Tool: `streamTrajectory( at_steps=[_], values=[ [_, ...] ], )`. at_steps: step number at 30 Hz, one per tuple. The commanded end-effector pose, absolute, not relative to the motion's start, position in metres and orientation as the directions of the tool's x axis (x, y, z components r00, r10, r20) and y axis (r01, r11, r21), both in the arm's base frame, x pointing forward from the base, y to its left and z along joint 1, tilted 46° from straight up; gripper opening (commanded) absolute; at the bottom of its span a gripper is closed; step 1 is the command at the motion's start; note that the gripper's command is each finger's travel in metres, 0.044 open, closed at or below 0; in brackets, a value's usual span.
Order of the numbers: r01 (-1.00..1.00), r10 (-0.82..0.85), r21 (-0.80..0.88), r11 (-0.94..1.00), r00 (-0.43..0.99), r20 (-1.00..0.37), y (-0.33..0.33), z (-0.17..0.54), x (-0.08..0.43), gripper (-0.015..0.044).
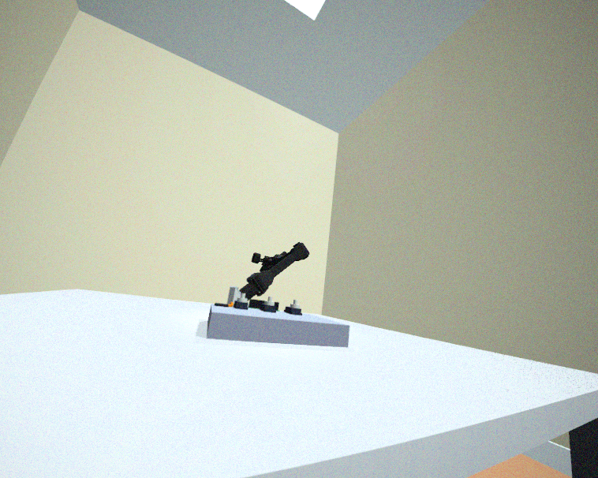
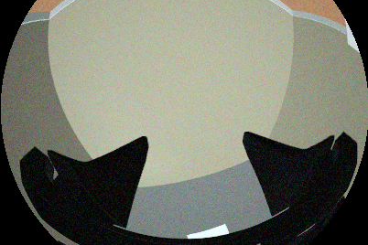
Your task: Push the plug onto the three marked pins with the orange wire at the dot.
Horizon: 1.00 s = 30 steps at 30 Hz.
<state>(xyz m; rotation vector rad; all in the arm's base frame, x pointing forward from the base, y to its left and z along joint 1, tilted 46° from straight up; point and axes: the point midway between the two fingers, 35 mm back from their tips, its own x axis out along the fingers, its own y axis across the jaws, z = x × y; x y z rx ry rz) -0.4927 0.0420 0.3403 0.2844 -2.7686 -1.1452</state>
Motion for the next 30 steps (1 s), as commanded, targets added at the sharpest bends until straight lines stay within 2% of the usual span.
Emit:
streamTrajectory(
  at_steps=[1,11,30],
  values=[
    [-0.122,-0.222,0.71,0.693,-0.974,0.05,0.043,0.34,-0.493,0.0374],
    [-0.039,-0.127,0.76,0.649,-0.99,0.057,0.084,0.346,-0.48,0.0115],
    [0.167,0.209,0.886,0.433,-0.974,0.082,0.212,0.366,-0.414,0.0115]
  ],
)
